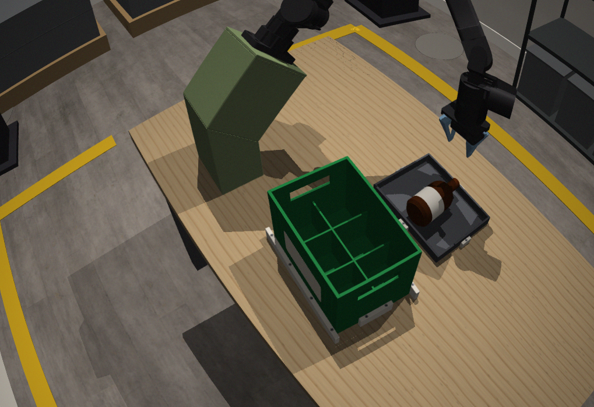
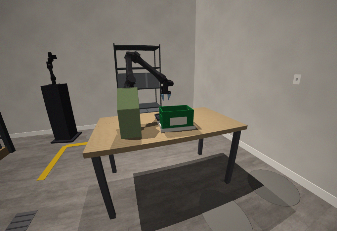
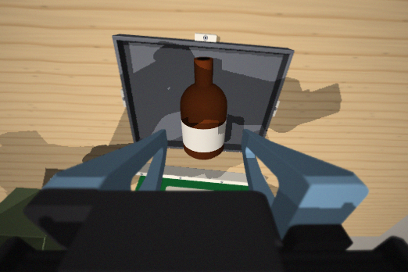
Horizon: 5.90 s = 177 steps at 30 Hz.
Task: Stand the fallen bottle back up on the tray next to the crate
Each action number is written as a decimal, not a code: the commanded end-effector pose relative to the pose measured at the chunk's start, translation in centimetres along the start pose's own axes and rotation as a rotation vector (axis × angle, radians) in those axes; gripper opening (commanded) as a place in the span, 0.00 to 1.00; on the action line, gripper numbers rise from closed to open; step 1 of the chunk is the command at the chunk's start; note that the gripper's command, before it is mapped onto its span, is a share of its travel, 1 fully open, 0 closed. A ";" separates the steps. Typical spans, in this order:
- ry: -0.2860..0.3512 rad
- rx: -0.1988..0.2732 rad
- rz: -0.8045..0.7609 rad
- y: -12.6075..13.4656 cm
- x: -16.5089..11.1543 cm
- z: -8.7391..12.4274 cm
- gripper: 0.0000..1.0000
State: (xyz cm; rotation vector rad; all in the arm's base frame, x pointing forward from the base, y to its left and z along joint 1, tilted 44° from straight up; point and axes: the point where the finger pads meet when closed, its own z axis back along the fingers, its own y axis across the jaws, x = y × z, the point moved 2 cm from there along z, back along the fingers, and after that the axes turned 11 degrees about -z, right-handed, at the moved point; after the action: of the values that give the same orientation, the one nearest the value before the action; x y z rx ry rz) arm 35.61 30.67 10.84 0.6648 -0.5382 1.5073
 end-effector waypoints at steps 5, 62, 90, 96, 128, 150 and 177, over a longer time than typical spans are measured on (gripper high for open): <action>0.006 0.011 -0.004 0.4 -0.1 -1.7 0.61; -0.012 -0.011 0.011 -0.4 1.0 -11.2 0.61; -0.012 -0.011 0.011 -0.4 1.0 -11.2 0.61; -0.012 -0.011 0.011 -0.4 1.1 -11.2 0.61; -0.006 -0.003 0.007 -0.3 1.1 -11.3 0.61; -0.005 -0.001 0.006 -0.3 1.2 -11.4 0.61; -0.005 -0.002 0.007 -0.3 1.2 -11.5 0.61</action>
State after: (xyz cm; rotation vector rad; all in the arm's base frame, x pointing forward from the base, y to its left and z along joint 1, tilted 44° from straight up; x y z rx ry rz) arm 34.70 38.60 2.81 0.6663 -0.5372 1.5073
